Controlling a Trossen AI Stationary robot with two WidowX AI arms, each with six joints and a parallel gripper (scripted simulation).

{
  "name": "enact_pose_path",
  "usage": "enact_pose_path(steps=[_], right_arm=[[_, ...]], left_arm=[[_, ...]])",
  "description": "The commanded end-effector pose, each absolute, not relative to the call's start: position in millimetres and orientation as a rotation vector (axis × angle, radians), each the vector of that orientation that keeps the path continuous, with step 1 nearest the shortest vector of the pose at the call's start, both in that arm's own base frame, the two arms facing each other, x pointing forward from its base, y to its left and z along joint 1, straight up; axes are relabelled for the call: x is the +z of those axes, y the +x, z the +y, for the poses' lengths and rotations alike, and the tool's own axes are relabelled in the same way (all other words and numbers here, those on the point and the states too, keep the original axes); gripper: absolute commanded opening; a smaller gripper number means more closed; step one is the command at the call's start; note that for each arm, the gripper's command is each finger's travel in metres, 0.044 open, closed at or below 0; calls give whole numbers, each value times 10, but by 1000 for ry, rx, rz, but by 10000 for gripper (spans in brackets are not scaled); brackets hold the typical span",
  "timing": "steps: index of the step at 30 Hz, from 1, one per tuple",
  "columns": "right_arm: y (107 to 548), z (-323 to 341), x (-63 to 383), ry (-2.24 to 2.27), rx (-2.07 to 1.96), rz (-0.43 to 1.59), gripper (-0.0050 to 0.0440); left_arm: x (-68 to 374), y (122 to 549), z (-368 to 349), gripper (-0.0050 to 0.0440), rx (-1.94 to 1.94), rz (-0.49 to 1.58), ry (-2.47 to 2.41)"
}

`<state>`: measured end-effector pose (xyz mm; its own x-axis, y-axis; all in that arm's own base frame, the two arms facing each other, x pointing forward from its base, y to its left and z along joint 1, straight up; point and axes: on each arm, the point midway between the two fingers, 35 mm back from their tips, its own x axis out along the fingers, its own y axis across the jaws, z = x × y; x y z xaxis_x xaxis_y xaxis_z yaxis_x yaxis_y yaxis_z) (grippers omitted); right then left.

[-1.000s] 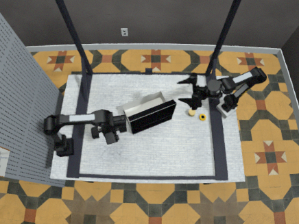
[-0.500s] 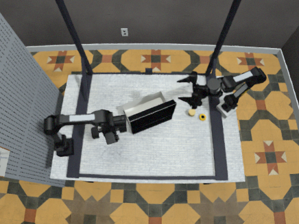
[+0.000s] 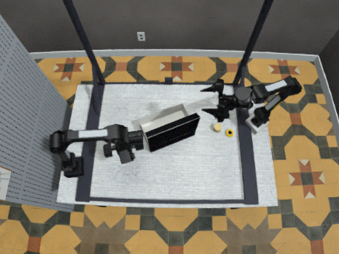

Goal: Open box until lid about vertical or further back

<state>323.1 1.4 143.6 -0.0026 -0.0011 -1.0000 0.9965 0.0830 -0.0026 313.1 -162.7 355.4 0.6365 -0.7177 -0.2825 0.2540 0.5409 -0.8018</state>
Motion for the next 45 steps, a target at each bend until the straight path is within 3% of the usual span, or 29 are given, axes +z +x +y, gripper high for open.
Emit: enact_pose_path(steps=[1, 45], right_arm=[[3247, 11, 1516, 1159, -1128, 1227, -50], [3245, 14, 1515, 1158, -1131, 1227, -50]], left_arm=[[3650, 3130, -1640, 440, -635, 642, -804], [3730, 3108, -1643, 440, -637, 638, -801]])
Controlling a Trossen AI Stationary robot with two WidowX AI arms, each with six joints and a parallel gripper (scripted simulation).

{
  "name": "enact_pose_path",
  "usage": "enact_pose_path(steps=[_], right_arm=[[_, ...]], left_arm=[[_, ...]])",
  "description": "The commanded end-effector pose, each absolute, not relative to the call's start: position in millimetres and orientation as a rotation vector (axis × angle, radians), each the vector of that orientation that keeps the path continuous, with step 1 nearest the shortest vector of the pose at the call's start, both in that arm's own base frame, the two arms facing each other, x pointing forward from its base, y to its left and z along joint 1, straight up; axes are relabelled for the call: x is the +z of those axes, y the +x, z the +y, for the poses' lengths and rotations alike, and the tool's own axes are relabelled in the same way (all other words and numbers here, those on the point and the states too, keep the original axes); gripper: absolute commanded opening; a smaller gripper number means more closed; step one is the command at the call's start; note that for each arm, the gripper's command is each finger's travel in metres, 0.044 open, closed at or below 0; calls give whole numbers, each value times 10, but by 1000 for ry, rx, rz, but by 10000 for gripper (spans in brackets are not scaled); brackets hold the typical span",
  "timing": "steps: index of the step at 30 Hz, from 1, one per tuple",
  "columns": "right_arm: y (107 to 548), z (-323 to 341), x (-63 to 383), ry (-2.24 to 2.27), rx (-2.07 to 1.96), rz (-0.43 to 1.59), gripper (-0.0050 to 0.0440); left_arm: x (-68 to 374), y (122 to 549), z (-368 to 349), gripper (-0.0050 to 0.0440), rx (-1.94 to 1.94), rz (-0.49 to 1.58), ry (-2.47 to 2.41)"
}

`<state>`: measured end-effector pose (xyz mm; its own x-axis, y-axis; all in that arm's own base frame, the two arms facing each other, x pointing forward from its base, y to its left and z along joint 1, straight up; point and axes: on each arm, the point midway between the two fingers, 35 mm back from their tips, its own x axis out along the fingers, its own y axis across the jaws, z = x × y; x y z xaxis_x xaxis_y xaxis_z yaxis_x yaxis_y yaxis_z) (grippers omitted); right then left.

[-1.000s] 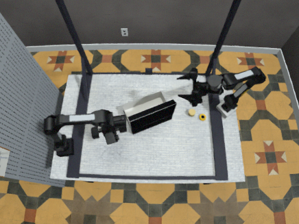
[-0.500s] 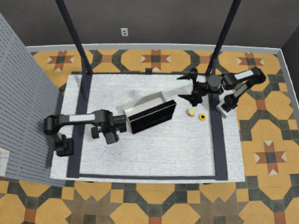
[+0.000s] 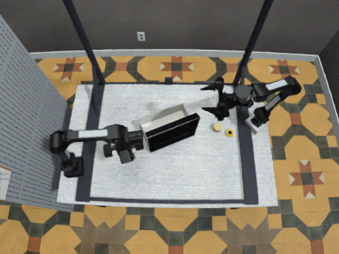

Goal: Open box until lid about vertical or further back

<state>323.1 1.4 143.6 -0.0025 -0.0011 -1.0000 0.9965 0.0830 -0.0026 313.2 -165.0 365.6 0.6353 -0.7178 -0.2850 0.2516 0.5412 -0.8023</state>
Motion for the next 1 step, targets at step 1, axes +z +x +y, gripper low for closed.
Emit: enact_pose_path(steps=[1], right_arm=[[3245, 14, 1515, 1158, -1131, 1227, -50]], left_arm=[[3730, 3108, -1643, 440, -637, 638, -801]])
